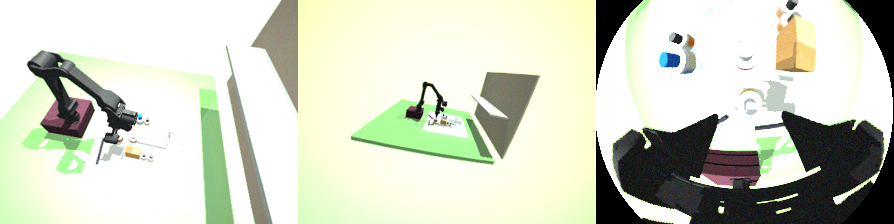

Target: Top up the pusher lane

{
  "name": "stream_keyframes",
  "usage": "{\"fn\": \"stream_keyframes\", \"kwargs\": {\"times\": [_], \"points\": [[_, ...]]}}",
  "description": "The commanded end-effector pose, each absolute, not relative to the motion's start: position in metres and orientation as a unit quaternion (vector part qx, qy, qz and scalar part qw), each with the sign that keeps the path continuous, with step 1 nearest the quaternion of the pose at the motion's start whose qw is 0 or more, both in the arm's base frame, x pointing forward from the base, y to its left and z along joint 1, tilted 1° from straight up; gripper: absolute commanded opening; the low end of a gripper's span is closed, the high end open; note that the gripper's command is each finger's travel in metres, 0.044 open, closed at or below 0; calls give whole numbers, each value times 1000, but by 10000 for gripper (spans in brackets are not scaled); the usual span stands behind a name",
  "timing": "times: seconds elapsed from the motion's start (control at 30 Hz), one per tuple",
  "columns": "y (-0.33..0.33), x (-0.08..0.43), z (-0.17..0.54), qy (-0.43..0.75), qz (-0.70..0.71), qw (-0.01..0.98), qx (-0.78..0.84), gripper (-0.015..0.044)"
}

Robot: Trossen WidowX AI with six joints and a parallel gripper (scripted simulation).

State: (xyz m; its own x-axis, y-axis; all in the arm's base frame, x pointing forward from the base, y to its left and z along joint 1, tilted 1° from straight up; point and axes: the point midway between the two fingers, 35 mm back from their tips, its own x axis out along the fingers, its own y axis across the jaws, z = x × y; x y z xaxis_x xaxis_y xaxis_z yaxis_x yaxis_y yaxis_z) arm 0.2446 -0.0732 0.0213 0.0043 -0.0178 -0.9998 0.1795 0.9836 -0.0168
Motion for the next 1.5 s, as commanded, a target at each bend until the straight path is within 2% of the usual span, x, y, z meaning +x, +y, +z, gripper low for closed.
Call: {"fn": "stream_keyframes", "kwargs": {"times": [0.0, 0.97, 1.27, 1.47], "points": [[-75, 246, 14, 699, -75, 708, 58, 440], [-76, 246, -35, 700, -75, 708, 58, 440], [-76, 246, -35, 700, -75, 708, 58, 204], [-76, 246, -35, 700, -75, 708, 58, 164]]}}
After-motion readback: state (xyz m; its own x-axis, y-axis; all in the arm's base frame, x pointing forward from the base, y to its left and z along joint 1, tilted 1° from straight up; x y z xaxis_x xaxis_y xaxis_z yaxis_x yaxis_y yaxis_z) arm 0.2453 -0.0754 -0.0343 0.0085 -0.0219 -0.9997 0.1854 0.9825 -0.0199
